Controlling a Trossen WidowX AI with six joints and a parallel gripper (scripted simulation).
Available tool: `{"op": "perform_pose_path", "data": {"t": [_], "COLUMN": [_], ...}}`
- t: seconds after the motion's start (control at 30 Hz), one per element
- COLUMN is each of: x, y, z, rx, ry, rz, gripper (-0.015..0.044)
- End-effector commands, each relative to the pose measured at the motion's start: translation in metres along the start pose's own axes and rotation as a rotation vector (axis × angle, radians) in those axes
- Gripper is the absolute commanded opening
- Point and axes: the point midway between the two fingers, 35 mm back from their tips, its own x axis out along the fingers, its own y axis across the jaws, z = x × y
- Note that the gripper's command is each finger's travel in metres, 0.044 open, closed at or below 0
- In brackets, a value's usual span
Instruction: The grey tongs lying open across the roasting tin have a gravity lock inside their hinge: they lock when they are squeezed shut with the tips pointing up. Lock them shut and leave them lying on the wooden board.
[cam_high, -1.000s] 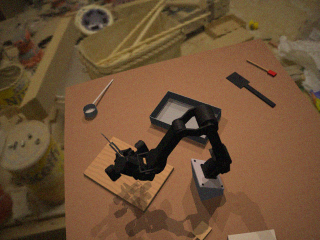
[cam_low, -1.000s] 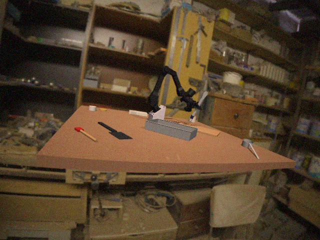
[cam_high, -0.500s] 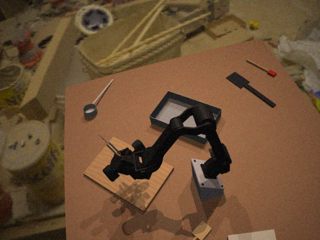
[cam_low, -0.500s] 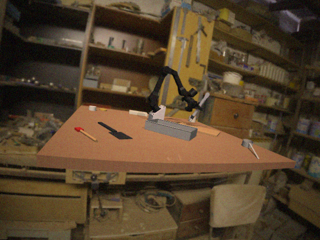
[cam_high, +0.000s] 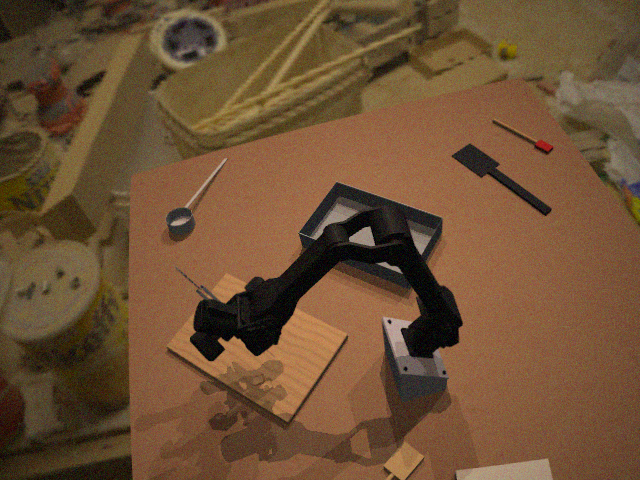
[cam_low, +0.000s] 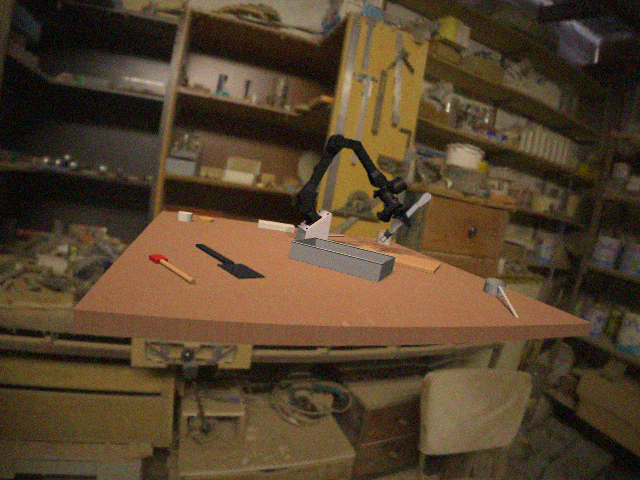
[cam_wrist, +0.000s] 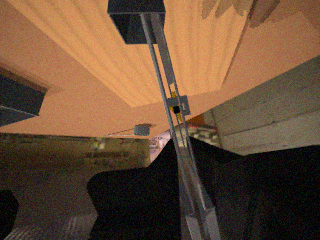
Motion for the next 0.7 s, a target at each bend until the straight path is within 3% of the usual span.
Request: {"op": "perform_pose_path", "data": {"t": [0.0,0.67], "x": [0.003,0.015], "y": [-0.005,-0.006], "z": [-0.005,-0.01], "rx": [0.009,0.003], "ry": [-0.044,-0.375], "rz": [-0.011,-0.026], "gripper": [-0.015,-0.015]}}
